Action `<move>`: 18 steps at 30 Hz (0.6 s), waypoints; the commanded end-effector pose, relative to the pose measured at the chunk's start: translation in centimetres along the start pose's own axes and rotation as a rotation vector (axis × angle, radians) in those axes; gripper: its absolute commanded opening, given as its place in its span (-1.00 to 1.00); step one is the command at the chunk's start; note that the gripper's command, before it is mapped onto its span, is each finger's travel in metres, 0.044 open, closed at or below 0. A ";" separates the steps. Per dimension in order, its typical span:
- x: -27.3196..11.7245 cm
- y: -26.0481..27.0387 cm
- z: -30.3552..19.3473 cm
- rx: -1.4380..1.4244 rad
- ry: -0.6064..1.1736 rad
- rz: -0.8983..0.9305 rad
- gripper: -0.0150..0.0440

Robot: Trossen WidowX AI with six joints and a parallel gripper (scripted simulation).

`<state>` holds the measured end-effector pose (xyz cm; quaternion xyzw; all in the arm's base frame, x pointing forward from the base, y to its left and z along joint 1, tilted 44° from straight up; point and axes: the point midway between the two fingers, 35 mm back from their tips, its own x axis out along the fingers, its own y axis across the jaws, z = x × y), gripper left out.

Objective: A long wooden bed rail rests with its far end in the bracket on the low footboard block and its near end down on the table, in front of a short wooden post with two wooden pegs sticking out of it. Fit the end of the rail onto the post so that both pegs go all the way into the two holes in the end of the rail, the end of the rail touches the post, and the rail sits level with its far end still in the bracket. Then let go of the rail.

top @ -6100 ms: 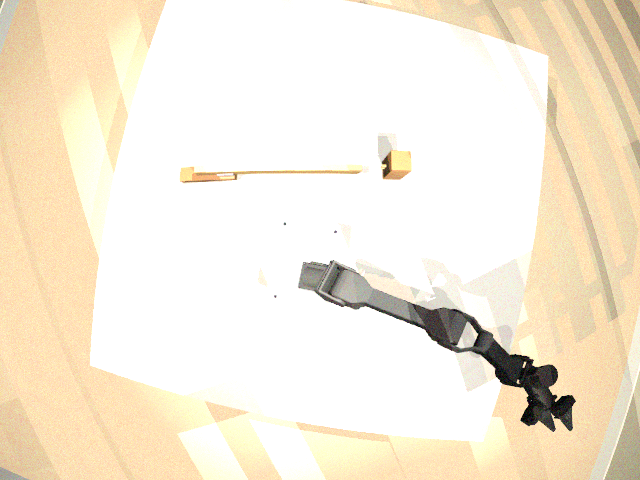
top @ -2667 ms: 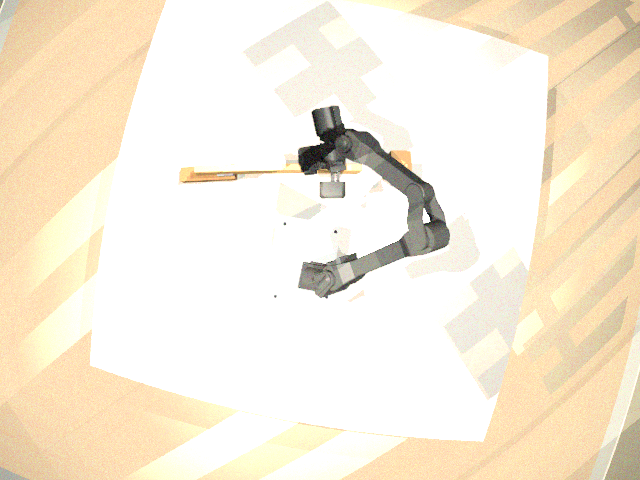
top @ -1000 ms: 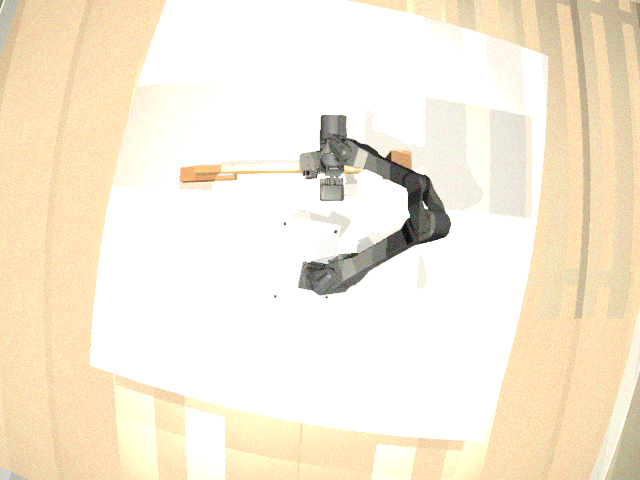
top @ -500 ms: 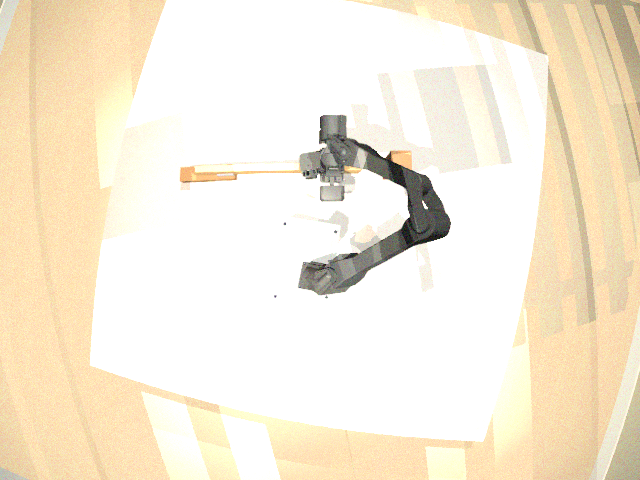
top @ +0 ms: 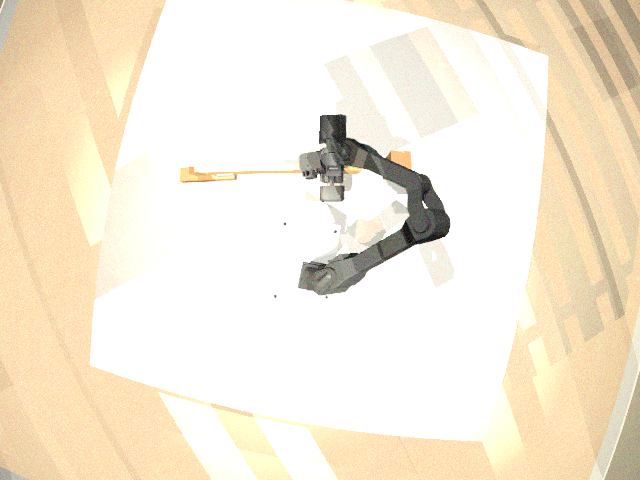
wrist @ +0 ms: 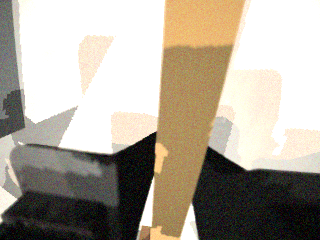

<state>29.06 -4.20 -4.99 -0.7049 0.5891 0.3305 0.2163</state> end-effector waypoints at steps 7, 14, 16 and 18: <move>-0.6 0.0 0.0 -0.002 0.002 -0.001 -0.49; -0.9 -0.1 0.0 -0.002 0.002 -0.001 -0.49; -1.0 -0.1 0.0 -0.002 0.001 -0.001 -0.49; -1.1 -0.1 0.0 -0.002 0.001 -0.001 -0.49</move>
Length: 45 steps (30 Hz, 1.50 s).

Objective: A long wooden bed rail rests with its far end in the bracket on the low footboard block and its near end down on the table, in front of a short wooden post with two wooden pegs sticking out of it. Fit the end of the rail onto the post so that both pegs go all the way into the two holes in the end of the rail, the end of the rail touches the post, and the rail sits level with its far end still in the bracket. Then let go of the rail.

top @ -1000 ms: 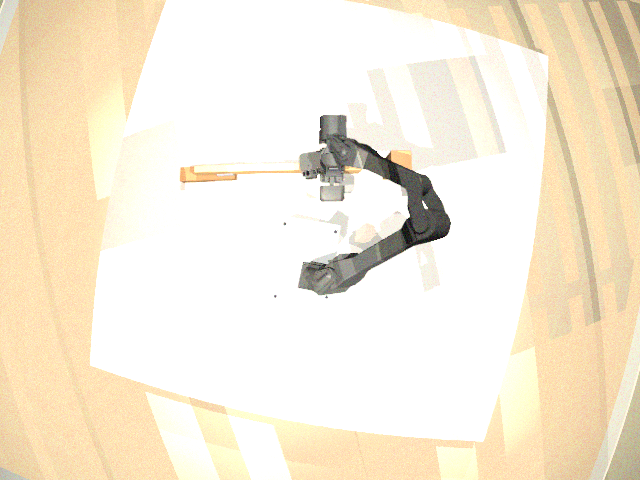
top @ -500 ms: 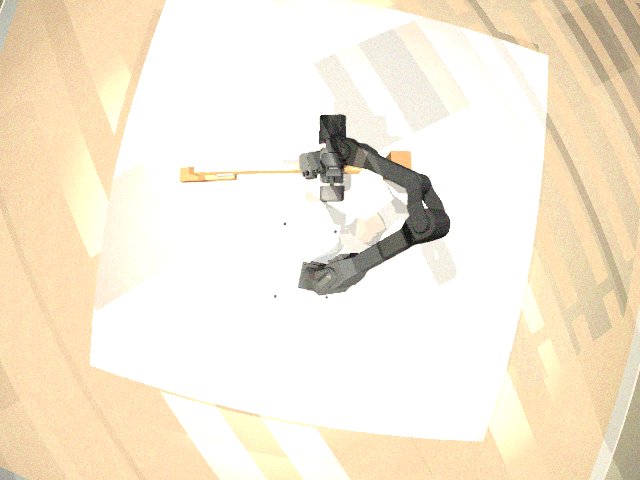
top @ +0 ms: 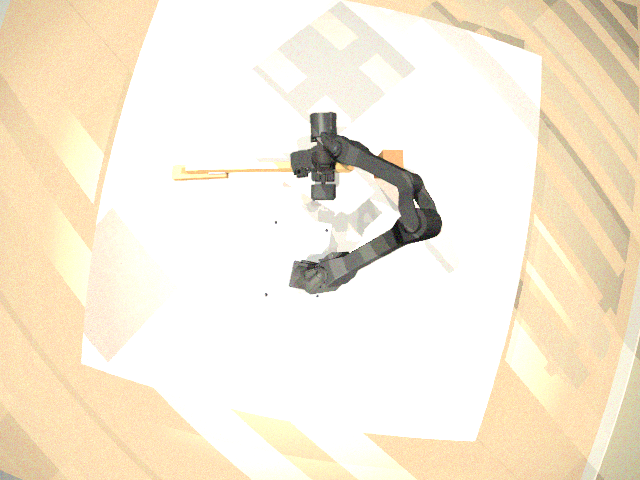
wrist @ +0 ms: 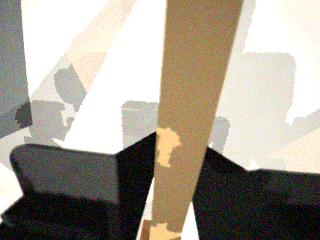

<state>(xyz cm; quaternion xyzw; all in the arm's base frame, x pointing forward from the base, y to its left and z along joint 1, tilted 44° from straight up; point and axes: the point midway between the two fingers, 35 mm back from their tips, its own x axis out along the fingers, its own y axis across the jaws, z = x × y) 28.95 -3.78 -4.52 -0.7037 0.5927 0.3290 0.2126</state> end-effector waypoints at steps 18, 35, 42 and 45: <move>-1.4 -0.2 0.0 -0.001 -0.006 -0.009 -0.49; -2.2 -0.3 0.0 -0.001 -0.006 -0.009 -0.49; -2.6 -0.3 0.0 -0.001 -0.007 -0.009 -0.49; -2.7 -0.3 0.0 -0.001 -0.007 -0.009 -0.49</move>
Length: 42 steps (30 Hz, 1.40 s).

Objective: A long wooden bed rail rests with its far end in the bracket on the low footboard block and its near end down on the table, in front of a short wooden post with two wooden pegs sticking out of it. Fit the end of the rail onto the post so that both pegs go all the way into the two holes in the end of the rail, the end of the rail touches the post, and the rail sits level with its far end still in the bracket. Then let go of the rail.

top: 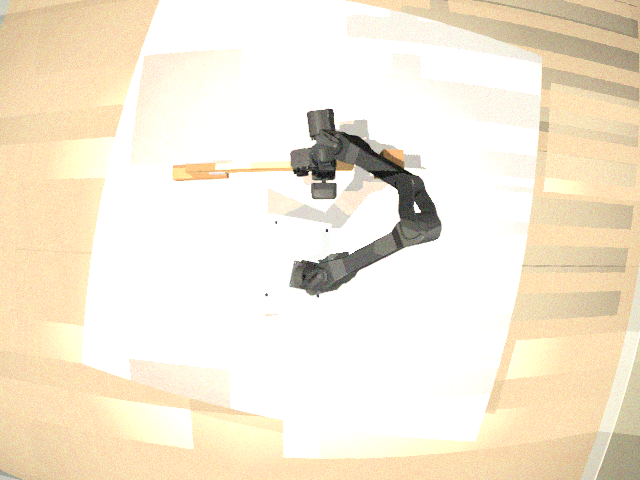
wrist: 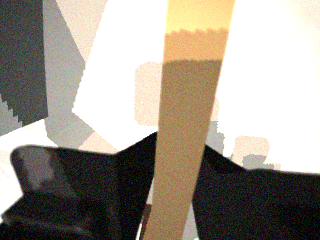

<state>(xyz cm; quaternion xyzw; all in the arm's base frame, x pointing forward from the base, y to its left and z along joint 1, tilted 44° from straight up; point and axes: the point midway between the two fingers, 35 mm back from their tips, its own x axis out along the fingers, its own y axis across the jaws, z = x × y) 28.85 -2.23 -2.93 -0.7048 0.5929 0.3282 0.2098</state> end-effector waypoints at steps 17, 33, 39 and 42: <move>-1.3 -0.2 0.1 0.002 -0.012 -0.010 -0.49; -0.9 -0.1 0.1 0.002 -0.012 -0.010 -0.49; -1.0 -0.1 0.1 0.002 -0.012 -0.010 -0.49; -1.0 -0.1 0.1 0.002 -0.012 -0.010 -0.49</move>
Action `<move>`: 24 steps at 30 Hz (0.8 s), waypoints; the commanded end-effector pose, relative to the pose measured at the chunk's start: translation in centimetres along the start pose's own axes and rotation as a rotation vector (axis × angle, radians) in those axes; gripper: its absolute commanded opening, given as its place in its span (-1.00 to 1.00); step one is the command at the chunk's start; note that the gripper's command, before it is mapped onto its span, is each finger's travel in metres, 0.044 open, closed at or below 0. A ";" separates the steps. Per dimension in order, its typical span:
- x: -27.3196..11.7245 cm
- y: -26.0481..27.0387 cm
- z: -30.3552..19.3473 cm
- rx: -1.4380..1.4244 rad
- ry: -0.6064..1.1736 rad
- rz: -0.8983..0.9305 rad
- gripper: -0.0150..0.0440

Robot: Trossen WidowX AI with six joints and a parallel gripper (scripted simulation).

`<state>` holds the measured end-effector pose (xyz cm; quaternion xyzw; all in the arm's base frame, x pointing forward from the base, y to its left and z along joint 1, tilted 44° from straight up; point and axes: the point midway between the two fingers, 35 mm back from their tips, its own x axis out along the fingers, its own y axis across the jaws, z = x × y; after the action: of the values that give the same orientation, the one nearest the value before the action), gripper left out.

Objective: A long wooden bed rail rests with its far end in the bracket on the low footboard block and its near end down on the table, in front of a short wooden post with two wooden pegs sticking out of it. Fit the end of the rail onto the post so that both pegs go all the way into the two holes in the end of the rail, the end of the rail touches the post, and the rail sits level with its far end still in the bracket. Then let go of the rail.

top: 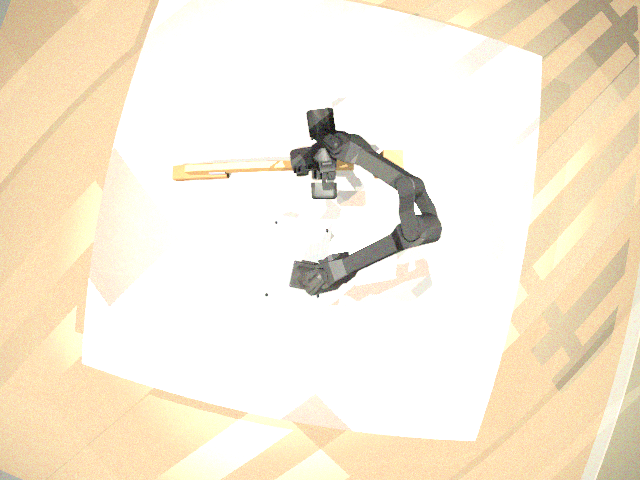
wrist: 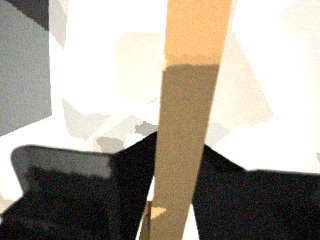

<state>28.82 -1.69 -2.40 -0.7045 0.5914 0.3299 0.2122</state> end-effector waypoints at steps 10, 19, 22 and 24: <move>-0.1 -0.1 0.0 0.002 -0.006 -0.007 -0.49; -0.1 -0.1 0.0 0.002 -0.006 -0.007 -0.49; -0.1 0.0 0.0 0.002 -0.006 -0.007 -0.49; -0.1 0.0 0.0 0.002 -0.006 -0.007 -0.49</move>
<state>28.80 -1.71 -2.45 -0.7049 0.5909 0.3296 0.2130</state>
